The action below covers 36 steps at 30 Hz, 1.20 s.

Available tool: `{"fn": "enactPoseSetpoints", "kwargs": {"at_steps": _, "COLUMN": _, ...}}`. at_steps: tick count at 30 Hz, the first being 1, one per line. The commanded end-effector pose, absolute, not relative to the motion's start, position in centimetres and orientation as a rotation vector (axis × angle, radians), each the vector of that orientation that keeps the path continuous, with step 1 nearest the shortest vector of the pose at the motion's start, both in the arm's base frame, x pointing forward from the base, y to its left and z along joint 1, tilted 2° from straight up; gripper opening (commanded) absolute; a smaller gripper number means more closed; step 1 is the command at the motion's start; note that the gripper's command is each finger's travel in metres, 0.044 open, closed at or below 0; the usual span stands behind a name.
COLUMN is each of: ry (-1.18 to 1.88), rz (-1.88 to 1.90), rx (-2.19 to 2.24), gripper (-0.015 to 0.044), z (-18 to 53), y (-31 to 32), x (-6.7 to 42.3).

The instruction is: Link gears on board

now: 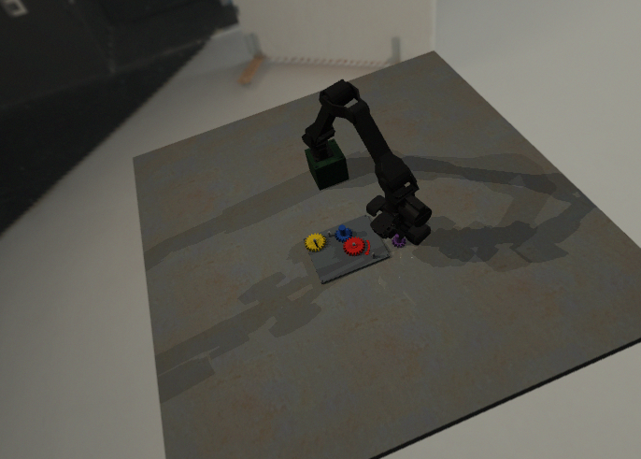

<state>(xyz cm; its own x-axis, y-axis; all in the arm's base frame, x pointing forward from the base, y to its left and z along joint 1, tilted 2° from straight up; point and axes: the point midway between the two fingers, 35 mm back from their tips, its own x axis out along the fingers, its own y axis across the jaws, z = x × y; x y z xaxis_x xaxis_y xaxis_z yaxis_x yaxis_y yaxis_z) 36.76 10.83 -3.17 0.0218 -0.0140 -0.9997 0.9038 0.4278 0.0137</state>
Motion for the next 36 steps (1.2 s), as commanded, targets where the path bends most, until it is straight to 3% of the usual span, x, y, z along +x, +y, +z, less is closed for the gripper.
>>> {"fn": "enactPoseSetpoints", "kwargs": {"at_steps": 1, "ry": 1.36, "rz": -0.877, "rx": 0.88, "gripper": 0.0039, "z": -3.2, "y": 10.9, "x": 36.7}}
{"fn": "enactPoseSetpoints", "kwargs": {"at_steps": 5, "ry": 1.36, "rz": -0.877, "rx": 0.88, "gripper": 0.0, "z": -3.2, "y": 10.9, "x": 36.7}}
{"fn": "enactPoseSetpoints", "kwargs": {"at_steps": 36, "ry": 1.36, "rz": -0.876, "rx": 0.88, "gripper": 0.0, "z": 6.8, "y": 11.3, "x": 37.0}}
